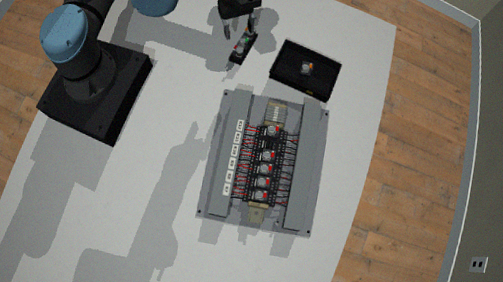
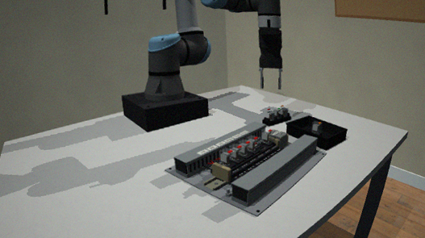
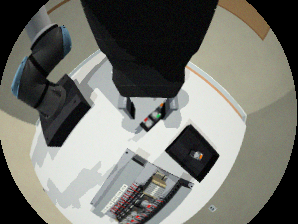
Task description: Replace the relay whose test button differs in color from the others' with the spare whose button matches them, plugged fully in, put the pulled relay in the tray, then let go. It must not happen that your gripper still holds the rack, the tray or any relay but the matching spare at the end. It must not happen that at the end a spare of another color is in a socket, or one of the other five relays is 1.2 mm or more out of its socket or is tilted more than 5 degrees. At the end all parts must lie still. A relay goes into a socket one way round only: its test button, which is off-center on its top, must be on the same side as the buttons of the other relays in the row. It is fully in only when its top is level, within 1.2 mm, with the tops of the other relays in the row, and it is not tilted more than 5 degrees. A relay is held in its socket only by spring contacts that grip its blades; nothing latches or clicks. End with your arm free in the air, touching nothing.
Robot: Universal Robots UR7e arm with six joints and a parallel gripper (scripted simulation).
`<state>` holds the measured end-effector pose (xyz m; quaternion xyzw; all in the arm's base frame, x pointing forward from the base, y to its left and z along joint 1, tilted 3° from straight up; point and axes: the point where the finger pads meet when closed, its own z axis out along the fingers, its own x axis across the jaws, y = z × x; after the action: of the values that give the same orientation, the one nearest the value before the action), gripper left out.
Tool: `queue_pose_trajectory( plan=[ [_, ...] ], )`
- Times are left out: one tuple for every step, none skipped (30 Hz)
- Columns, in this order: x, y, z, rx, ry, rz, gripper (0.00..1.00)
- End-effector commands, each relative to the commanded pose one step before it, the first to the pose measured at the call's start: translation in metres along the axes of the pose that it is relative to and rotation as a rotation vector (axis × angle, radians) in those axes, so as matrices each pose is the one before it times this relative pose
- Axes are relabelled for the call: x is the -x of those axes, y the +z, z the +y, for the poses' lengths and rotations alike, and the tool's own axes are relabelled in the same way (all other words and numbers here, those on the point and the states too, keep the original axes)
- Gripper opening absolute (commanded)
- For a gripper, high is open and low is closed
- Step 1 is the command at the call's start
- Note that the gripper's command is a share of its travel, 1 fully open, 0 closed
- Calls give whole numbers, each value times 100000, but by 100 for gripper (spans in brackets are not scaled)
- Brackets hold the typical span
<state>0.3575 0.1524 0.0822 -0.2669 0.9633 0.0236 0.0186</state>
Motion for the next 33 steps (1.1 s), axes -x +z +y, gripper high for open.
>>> queue_pose_trajectory(
  plan=[
    [32,-35,-19,-50,-4605,-118,100],
    [-4,3,-4,2,-4600,-1,100],
    [-5,3,-4,2,-4600,-1,100],
    [-5,3,-3,2,-4600,-1,100],
    [-5,3,-3,2,-4600,-1,100],
    [0,0,0,0,0,0,100],
    [0,0,0,0,0,0,100],
    [0,0,0,0,0,0,100],
    [0,0,0,0,0,0,100],
    [0,0,0,0,0,0,100],
    [0,0,0,0,0,0,100],
    [0,0,0,0,0,0,100],
    [0,0,0,0,0,0,100],
    [0,0,0,0,0,0,100],
    [0,0,0,0,0,0,100],
    [0,0,0,0,0,0,100],
    [0,0,0,0,0,0,100],
    [1,-1,4,-90,-3896,64,100],
    [1,0,-1,8,-4600,-9,100],
    [1,0,-1,8,-4600,-9,100],
    [1,0,-1,8,-4600,-9,100],
    [0,0,-1,8,-4600,-9,100],
    [0,0,0,0,0,0,100],
    [0,0,0,0,0,0,100],
    [0,0,0,0,0,0,100],
    [0,0,0,0,0,0,100],
    [0,0,0,0,0,0,100],
    [0,0,0,0,0,0,100],
    [0,0,0,0,0,0,100],
    [0,0,0,0,0,0,100],
    [0,0,0,0,0,0,100],
    [0,0,0,0,0,0,100],
    [0,0,0,0,0,0,100]
  ],
)
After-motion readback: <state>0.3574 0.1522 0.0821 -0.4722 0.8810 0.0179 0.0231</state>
